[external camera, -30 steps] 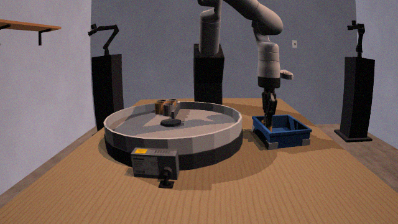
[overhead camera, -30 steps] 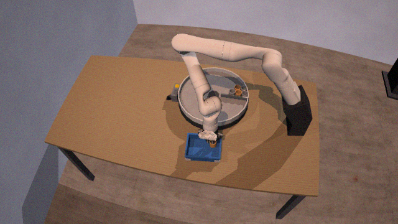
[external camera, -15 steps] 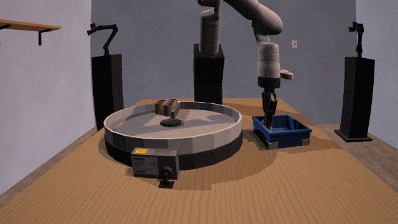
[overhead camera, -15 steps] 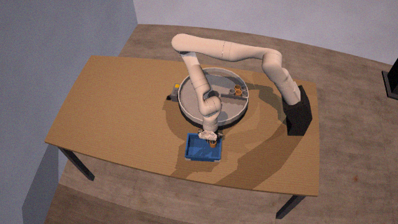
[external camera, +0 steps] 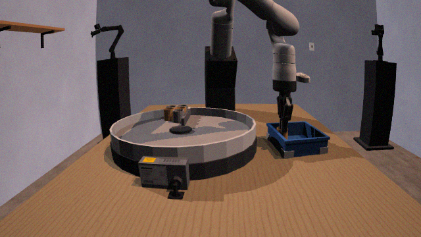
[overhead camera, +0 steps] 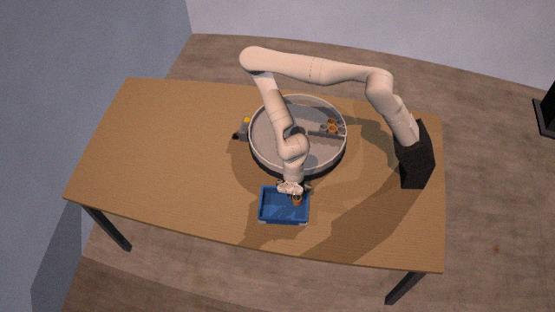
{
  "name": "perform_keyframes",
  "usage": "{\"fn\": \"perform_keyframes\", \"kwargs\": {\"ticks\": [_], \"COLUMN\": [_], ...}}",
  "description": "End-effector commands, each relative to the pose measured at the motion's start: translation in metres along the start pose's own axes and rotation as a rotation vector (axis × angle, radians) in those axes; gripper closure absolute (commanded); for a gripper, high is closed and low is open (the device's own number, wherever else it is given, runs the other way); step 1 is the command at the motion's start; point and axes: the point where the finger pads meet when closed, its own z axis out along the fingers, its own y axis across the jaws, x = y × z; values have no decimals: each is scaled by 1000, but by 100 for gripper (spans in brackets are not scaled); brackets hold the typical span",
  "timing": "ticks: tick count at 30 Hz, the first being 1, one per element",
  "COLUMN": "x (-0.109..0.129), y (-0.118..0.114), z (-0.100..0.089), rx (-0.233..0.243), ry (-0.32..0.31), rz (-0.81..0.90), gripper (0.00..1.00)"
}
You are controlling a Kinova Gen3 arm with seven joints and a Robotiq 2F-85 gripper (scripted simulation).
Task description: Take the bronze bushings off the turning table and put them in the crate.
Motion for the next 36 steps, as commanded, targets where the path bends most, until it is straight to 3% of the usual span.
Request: {"fn": "perform_keyframes", "kwargs": {"ticks": [1,36], "x": [0,0], "y": [2,1], "z": [-2,-12], "rx": [-4,-4], "ry": [0,1], "rz": [-1,-1], "gripper": [81,81]}}
